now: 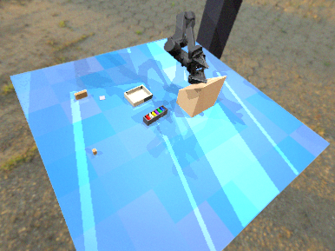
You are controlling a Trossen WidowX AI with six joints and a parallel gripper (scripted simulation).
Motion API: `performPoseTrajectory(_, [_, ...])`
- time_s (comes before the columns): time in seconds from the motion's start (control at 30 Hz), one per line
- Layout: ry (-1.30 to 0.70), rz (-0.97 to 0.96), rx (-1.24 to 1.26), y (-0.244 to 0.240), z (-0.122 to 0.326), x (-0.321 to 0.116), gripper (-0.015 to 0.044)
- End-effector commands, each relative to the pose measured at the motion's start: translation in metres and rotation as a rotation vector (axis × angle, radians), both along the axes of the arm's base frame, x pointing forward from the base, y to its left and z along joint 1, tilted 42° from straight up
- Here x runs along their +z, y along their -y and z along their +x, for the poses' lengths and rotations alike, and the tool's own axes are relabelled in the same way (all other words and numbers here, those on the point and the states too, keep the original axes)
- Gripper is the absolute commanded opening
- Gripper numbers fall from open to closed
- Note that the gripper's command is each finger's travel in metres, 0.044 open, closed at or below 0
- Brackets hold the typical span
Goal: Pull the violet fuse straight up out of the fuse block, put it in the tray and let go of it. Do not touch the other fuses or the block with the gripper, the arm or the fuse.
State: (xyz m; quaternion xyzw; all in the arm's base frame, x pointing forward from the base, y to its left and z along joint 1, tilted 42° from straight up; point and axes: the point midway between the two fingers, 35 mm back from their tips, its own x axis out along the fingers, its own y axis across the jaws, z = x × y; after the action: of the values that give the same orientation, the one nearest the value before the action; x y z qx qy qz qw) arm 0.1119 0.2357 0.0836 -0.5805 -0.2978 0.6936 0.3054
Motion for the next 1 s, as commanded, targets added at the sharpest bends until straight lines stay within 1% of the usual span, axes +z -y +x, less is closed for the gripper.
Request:
performPoseTrajectory(0.0, [-0.011,-0.008,-0.014,0.0,0.001,-0.001,0.0374])
performPoseTrajectory(0.03, [-0.045,-0.031,-0.058,0.001,0.004,-0.003,0.0348])
performPoseTrajectory(0.1, [-0.167,-0.113,-0.222,0.005,0.016,-0.011,0.0295])
performPoseTrajectory(0.23, [-0.414,-0.265,-0.606,0.016,0.041,-0.027,0.019])
performPoseTrajectory(0.37, [-0.629,-0.376,-1.014,0.031,0.063,-0.043,0.0085])
performPoseTrajectory(0.4, [-0.677,-0.396,-1.119,0.035,0.069,-0.046,0.0074])
performPoseTrajectory(0.57, [-0.878,-0.439,-1.662,0.059,0.092,-0.063,0.0074])
performPoseTrajectory(0.7, [-0.984,-0.389,-2.105,0.081,0.109,-0.073,0.0074])
performPoseTrajectory(0.83, [-1.013,-0.308,-2.398,0.097,0.12,-0.079,0.0074])
performPoseTrajectory(0.97, [-1.03,-0.176,-2.672,0.112,0.129,-0.083,0.0074])
